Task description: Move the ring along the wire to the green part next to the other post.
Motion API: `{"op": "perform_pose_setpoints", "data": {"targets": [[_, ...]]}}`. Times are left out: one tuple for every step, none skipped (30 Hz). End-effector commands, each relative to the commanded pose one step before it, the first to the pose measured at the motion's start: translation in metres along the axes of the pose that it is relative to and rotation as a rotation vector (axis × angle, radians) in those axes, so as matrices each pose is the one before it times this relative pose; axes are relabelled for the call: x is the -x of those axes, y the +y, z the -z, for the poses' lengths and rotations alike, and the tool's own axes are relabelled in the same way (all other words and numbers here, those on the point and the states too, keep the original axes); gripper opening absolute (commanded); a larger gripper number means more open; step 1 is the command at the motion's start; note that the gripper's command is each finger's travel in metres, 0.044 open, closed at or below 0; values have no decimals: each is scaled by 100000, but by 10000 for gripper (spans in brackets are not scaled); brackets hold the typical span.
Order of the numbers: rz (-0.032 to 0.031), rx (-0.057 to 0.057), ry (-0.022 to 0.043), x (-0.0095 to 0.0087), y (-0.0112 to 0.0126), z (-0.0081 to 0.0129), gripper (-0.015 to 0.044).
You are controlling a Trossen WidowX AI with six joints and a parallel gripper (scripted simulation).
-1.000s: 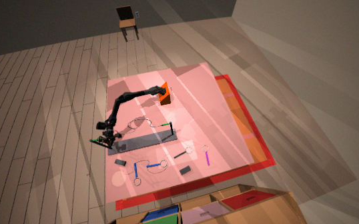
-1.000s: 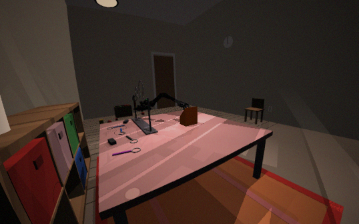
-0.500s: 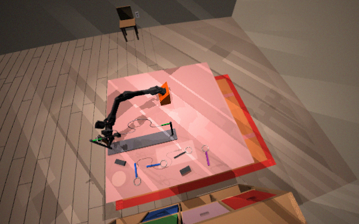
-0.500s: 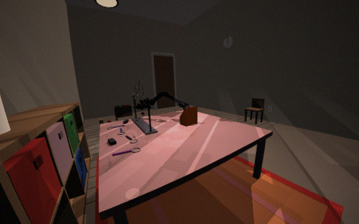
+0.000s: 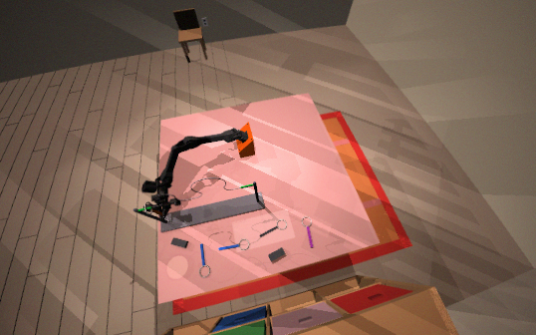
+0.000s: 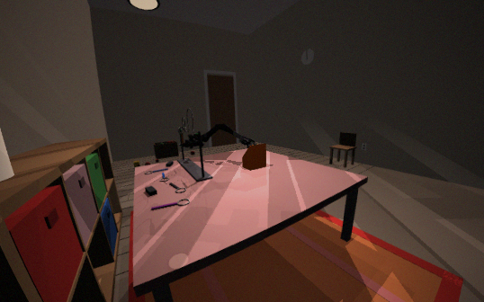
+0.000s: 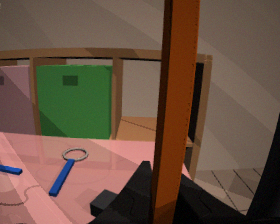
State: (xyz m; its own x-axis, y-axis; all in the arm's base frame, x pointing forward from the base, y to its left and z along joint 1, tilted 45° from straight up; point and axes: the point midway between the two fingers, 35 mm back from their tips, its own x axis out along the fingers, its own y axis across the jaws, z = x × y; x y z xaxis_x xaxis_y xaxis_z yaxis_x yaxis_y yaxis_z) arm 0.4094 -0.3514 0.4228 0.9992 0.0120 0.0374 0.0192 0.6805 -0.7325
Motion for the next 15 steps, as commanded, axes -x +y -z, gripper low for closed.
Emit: {"op": "perform_pose_setpoints", "data": {"targets": [[131,-111,195,-5,-13,-7,-150],[0,0,0,0,0,0,-150],[0,0,0,0,0,0,-150],[0,0,0,0,0,0,-150],[0,0,0,0,0,0,-150],[-2,0,392,51,22,-1,-150],[5,-3,623,80,33,-3,-150],[13,-6,949,120,49,-5,-150],[20,-9,1299,165,67,-8,-150],[21,-10,1611,205,84,-10,-150],[15,-9,1834,235,98,-11,-150],[8,-6,1947,252,106,-11,-150],[1,-2,1957,255,109,-11,-150],[-3,0,1881,246,105,-11,-150],[-4,1,1794,235,101,-11,-150]]}}
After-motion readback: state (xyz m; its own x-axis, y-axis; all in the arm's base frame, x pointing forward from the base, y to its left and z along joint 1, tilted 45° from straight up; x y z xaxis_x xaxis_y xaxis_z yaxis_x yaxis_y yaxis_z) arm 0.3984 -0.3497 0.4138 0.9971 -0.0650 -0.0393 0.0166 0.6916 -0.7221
